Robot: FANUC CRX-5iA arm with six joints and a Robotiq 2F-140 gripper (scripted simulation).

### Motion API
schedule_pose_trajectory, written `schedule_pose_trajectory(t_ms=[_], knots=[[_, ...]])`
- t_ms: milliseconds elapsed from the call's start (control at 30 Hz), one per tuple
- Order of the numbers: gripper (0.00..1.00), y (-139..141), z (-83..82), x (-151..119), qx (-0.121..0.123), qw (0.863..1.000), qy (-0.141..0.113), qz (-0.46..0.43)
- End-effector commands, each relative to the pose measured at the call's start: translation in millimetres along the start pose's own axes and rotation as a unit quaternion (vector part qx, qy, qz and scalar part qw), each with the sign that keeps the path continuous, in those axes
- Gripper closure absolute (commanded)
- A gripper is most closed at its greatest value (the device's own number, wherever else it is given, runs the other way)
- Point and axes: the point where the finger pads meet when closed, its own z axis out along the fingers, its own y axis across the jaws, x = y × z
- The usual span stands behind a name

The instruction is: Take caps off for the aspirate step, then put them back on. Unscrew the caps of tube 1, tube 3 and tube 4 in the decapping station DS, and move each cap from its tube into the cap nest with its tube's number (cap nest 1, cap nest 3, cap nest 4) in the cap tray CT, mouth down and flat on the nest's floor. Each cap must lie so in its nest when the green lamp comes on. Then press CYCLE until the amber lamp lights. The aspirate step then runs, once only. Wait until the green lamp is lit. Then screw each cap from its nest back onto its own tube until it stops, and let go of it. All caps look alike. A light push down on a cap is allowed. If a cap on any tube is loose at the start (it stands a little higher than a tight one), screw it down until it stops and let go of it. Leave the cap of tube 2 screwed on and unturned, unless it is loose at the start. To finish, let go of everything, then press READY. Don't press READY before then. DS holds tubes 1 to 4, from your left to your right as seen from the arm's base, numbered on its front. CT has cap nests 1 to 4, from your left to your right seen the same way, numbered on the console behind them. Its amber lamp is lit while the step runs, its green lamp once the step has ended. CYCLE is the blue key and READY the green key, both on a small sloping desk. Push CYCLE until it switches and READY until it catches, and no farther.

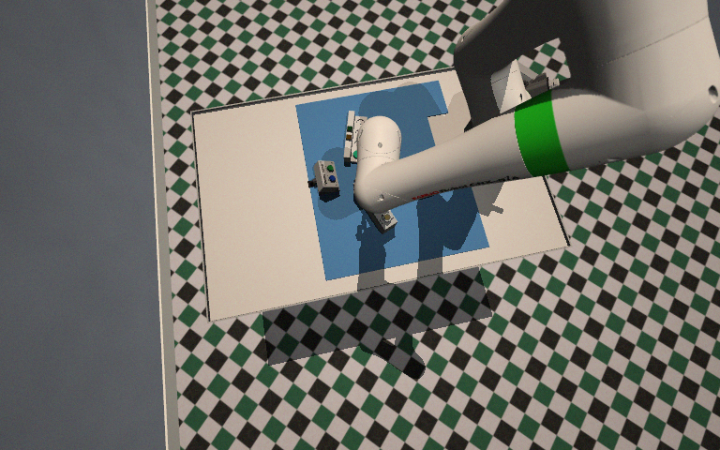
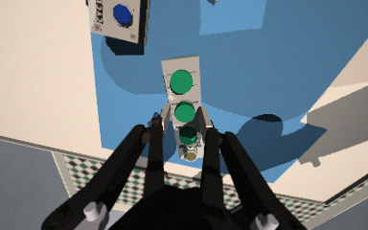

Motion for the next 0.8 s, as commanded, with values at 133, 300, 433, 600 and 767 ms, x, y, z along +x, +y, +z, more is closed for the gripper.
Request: schedule_pose_trajectory(t_ms=[133, 300, 433, 600, 767], knots=[[0.65, 0.1, -0.1, 0.1, -0.003, 0.987, 0.021, 0.160], [0.65, 0.1, -0.1, 0.1, -0.003, 0.987, 0.021, 0.160], [1.00, 0.1, -0.1, 0.1, -0.003, 0.987, 0.021, 0.160], [1.00, 0.1, -0.1, 0.1, -0.003, 0.987, 0.021, 0.160], [1.00, 0.1, -0.1, 0.1, -0.003, 0.987, 0.021, 0.160]])
